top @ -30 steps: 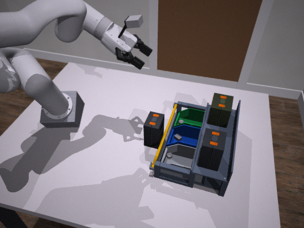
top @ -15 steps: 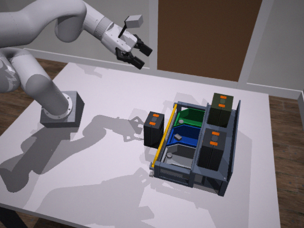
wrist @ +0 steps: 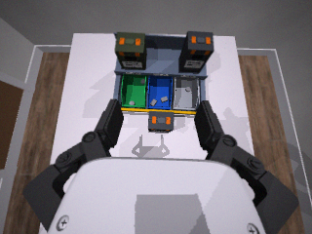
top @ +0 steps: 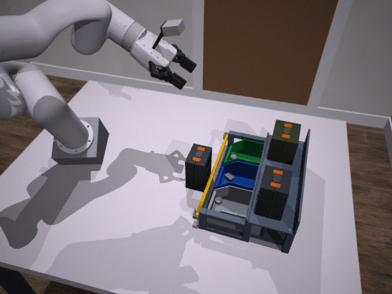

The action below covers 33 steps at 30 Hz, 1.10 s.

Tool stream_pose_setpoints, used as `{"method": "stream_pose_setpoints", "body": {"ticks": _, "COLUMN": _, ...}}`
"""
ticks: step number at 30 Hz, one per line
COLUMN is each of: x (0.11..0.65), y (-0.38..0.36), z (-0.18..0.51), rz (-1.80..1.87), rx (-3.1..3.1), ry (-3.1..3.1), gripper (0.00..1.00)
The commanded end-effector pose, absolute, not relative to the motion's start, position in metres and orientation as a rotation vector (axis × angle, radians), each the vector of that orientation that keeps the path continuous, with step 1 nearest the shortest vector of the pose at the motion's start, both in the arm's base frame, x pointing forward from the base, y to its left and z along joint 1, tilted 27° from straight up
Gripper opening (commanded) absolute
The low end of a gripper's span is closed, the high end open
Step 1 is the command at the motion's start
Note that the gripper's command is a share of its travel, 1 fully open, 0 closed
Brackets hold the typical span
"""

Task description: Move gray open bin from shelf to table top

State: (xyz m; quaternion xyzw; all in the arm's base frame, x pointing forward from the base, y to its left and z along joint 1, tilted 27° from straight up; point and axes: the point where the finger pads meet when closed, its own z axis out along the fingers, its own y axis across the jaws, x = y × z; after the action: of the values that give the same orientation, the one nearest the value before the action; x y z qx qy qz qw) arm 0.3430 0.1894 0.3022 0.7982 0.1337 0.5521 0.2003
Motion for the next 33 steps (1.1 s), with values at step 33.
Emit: {"method": "stream_pose_setpoints", "body": {"ticks": 33, "x": 0.3433, "y": 0.1901, "z": 0.3035, "rz": 1.365, "rx": 2.275, "ry": 0.593, "gripper": 1.0}}
